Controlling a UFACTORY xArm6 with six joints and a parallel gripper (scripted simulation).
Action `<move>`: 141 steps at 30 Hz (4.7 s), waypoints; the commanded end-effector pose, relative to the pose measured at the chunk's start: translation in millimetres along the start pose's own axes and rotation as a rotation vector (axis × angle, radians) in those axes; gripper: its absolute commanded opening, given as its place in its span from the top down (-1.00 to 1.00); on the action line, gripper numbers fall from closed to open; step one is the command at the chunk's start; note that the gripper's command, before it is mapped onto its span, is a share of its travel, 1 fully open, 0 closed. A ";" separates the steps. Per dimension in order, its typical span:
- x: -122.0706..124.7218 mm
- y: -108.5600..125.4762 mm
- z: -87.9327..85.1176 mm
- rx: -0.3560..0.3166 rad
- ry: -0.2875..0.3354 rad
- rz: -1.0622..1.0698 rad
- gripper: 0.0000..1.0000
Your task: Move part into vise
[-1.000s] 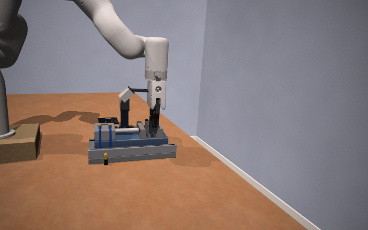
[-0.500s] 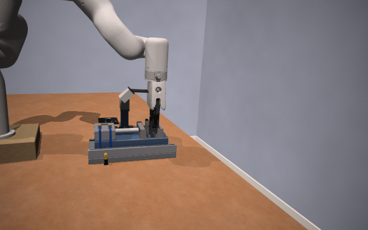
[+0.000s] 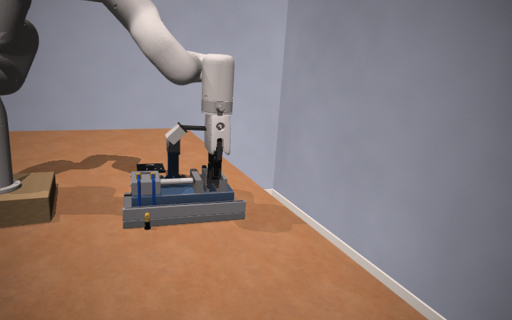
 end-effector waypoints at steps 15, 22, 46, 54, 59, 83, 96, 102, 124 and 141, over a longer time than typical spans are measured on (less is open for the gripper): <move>-0.5 1.3 1.8 -0.004 -0.002 0.000 1.00; -0.5 1.3 2.3 -0.004 -0.002 0.000 1.00; -0.5 1.3 2.3 -0.004 -0.002 0.000 1.00; -0.4 1.3 2.3 -0.004 -0.002 0.000 1.00; -0.3 1.4 2.3 -0.004 -0.002 0.000 1.00; 1.5 1.6 2.3 -0.004 -0.002 0.000 1.00; 3.7 2.0 2.3 -0.004 -0.002 0.000 1.00; 4.5 2.1 2.3 -0.004 -0.002 0.000 1.00; 9.7 2.9 2.3 -0.004 -0.002 0.000 1.00; 14.2 3.6 2.4 -0.004 -0.002 0.000 1.00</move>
Point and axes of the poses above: the point where the finger pads meet when closed, its own z axis out along the fingers, its own x axis across the jaws, y = z × x, the point moved 2 cm from there along -z, back along the fingers, and after that the axes turned 9 degrees about -z, right-handed, at the moved point
